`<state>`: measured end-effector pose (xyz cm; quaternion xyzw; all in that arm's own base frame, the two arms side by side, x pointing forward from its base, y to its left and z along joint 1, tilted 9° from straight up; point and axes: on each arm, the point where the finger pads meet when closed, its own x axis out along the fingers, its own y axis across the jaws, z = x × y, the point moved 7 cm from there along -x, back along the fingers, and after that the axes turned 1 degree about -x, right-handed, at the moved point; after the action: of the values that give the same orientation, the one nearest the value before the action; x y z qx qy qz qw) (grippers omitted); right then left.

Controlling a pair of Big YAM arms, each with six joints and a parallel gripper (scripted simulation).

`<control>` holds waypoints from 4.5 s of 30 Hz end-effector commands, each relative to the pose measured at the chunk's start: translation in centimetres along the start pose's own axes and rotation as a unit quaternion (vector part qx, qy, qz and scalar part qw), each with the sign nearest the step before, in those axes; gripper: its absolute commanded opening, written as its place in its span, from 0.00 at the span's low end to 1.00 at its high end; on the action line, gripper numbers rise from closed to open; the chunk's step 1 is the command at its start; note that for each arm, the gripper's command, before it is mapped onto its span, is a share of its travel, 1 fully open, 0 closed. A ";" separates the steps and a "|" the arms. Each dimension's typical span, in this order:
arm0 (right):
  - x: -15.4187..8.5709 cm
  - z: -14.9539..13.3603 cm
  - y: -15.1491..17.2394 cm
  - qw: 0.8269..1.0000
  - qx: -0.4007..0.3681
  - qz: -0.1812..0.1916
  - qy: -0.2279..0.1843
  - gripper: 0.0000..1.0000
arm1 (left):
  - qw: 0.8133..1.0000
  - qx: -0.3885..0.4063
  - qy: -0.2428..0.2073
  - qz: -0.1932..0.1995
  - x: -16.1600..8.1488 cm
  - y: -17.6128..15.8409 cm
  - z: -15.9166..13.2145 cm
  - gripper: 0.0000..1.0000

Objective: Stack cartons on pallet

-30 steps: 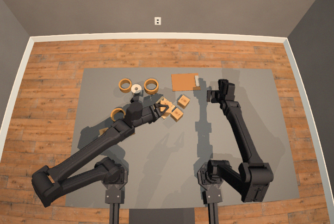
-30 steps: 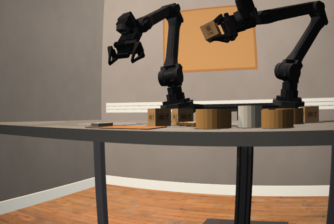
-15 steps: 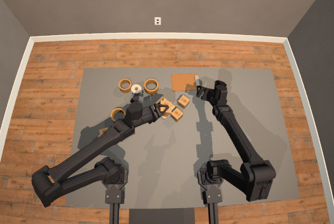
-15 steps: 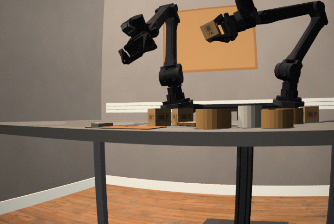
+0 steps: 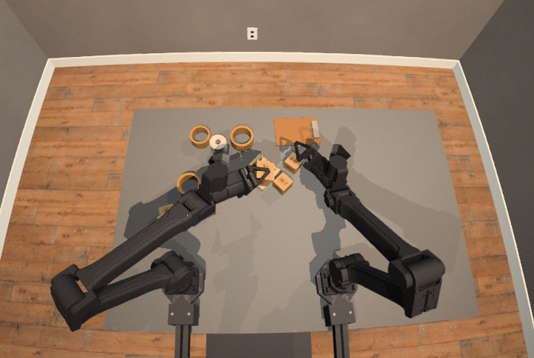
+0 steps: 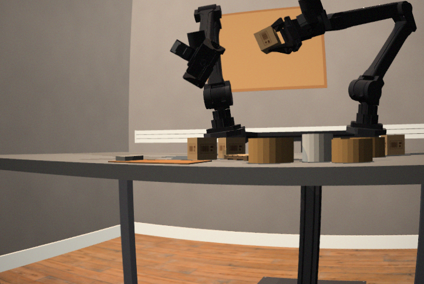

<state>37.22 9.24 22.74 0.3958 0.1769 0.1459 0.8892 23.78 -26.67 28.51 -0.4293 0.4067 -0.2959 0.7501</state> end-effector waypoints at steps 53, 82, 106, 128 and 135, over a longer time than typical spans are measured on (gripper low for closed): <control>-7.8 -9.8 6.9 0.876 0.352 0.299 0.140 1.00 | 1.000 0.000 -0.010 -0.019 -0.2 -2.1 1.1 0.54; -6.2 -8.6 6.6 0.911 0.284 0.283 0.101 1.00 | 0.999 0.033 -0.015 -0.003 0.2 -2.3 3.2 0.54; 0.6 2.0 1.1 0.996 -0.078 0.009 -0.030 1.00 | 0.992 0.094 0.057 0.062 -3.1 7.0 18.1 0.54; -2.3 11.9 -3.9 0.898 -0.360 -0.242 0.072 1.00 | 0.991 0.103 0.069 0.055 -17.4 28.9 25.8 0.54; -3.9 13.8 -4.9 0.867 -0.389 -0.289 0.116 1.00 | 0.996 0.072 0.041 0.041 -24.2 37.3 23.6 0.54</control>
<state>38.92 -3.63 24.39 -0.0270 0.3371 -0.0207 0.9409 34.93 16.59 11.60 -0.4040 0.4399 -0.2451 0.7637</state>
